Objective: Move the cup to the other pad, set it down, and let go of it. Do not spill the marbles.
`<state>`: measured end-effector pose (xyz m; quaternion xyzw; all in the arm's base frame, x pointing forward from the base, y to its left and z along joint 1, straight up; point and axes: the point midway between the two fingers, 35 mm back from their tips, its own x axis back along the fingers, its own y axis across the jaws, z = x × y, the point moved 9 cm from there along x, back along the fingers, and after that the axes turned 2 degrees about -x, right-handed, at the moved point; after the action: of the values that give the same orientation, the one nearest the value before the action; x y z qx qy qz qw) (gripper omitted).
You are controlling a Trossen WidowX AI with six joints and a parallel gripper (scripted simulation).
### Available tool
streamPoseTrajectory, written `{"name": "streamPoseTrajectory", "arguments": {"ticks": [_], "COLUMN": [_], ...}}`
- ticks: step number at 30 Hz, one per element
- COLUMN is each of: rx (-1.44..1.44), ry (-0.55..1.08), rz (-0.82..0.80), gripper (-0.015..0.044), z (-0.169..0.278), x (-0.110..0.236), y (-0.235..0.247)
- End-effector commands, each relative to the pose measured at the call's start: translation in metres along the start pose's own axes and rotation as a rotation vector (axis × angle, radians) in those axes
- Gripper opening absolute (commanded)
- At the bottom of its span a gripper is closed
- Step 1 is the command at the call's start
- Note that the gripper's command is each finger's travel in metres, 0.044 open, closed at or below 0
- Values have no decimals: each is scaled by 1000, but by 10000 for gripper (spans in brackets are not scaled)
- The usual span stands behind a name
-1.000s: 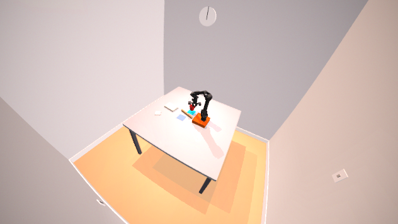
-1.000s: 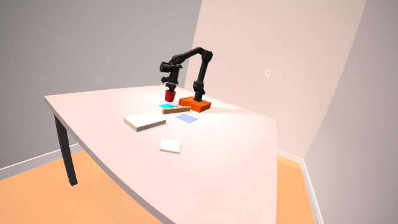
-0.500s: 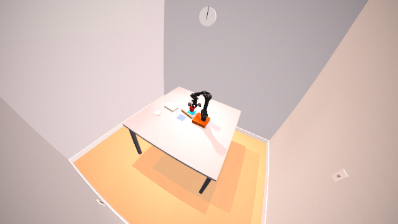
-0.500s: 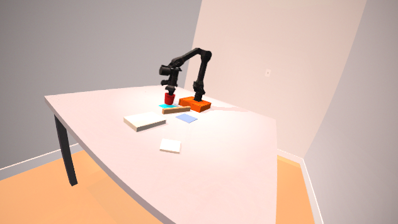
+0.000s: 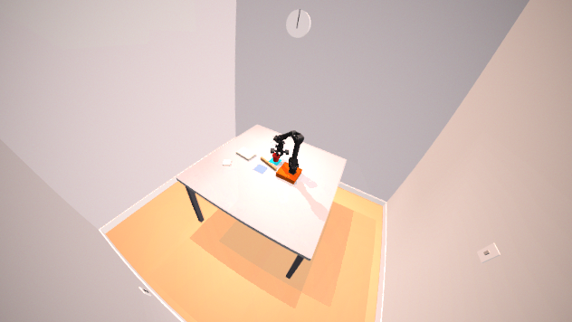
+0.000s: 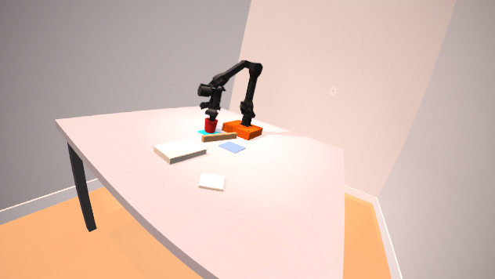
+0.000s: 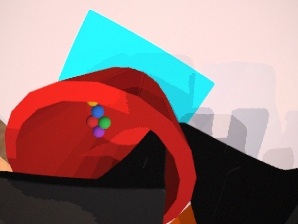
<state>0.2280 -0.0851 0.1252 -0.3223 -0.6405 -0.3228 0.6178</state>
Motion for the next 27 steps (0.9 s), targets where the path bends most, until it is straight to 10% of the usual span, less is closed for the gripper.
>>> {"name": "streamPoseTrajectory", "arguments": {"ticks": [1, 27], "rx": [0, 0], "ry": [-1, 1], "rz": [0, 0], "gripper": [0, 128], "z": [0, -1], "x": [0, 7], "y": [0, 0]}}
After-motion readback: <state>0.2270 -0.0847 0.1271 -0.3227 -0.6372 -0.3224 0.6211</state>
